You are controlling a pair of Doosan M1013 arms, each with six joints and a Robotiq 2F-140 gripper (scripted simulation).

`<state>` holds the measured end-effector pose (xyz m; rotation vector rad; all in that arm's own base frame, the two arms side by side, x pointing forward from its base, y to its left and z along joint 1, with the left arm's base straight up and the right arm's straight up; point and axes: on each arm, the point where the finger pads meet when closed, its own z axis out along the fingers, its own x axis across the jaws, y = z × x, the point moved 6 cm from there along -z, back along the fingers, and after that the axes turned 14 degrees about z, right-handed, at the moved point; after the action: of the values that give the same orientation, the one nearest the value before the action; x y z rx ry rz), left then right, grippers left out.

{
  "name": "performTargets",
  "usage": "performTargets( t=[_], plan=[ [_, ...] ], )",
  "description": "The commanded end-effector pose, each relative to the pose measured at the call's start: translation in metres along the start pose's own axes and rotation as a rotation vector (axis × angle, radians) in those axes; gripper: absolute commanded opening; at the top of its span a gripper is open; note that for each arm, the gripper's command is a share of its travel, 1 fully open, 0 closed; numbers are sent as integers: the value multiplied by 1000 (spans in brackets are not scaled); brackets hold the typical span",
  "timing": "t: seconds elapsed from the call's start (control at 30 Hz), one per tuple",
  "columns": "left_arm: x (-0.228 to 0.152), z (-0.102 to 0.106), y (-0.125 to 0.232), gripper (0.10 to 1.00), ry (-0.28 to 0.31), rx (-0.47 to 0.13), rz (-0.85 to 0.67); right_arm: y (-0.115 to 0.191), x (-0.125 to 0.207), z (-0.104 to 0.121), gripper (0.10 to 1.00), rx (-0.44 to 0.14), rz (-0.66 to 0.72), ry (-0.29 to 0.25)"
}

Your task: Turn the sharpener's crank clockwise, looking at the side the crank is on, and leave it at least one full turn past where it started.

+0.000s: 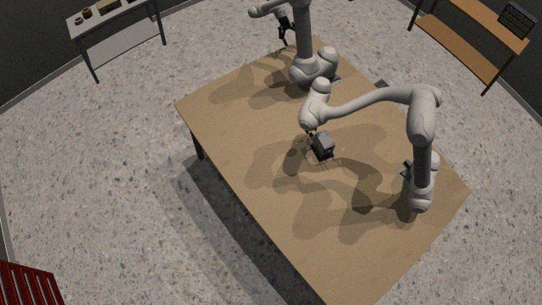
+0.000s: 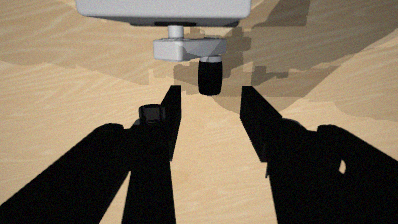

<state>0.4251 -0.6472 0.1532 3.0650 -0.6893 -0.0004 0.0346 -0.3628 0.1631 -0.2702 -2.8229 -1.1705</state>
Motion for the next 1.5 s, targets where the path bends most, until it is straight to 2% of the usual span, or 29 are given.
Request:
performTargets(
  t=[0.0, 0.97, 1.47],
  plan=[
    [0, 1, 0, 387, 2, -1, 0, 0, 0, 0, 1000, 1, 0, 0],
    [0, 3, 0, 387, 2, -1, 0, 0, 0, 0, 1000, 1, 0, 0],
    [0, 13, 0, 387, 2, -1, 0, 0, 0, 0, 1000, 1, 0, 0]
  ],
)
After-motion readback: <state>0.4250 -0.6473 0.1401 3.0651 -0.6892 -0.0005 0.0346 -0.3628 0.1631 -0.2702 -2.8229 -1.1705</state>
